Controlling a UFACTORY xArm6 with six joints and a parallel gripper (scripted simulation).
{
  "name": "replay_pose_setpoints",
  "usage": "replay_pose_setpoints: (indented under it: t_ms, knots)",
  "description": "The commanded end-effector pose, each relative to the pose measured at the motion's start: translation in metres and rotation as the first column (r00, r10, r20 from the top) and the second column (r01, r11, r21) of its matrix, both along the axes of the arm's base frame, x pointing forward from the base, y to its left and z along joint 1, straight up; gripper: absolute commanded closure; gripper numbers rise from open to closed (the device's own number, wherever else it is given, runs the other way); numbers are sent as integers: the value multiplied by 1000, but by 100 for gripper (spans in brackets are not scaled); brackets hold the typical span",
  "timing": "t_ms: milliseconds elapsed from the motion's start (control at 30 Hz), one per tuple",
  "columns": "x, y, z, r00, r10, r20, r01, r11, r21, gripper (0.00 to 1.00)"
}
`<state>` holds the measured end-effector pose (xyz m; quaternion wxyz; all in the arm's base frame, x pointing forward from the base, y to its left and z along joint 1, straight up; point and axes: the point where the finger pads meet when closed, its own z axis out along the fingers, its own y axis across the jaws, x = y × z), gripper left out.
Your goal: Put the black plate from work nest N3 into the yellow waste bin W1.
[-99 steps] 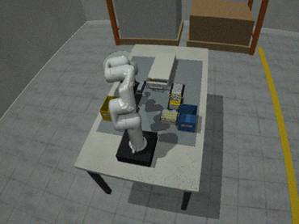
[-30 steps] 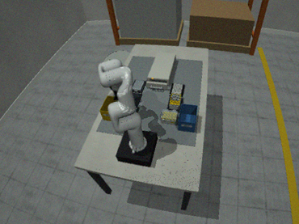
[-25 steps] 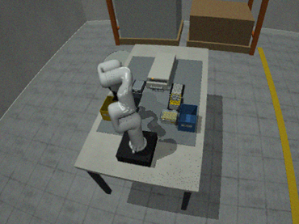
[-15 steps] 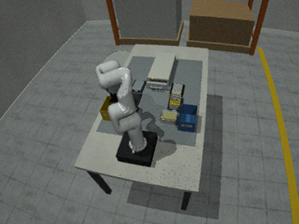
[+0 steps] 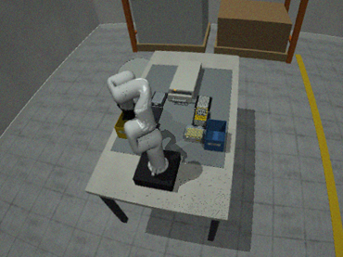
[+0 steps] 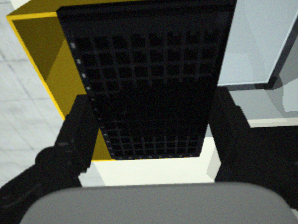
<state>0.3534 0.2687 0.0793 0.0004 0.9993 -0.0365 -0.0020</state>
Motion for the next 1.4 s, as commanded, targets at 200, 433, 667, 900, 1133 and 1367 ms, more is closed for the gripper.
replay_pose_setpoints:
  t_ms: [200, 433, 667, 900, 1133, 1367]
  knots:
    - [-14, 14, 2, 1000, 0, 4, 0, 1000, 3, 100]
    - [-28, 26, 2, 1000, 0, 4, 0, 1000, 3, 100]
    - [-29, 27, 2, 1000, 0, 4, 0, 1000, 3, 100]
    - [-29, 27, 2, 1000, 0, 4, 0, 1000, 3, 100]
    - [-29, 27, 2, 1000, 0, 4, 0, 1000, 3, 0]
    - [-29, 27, 2, 1000, 0, 4, 0, 1000, 3, 0]
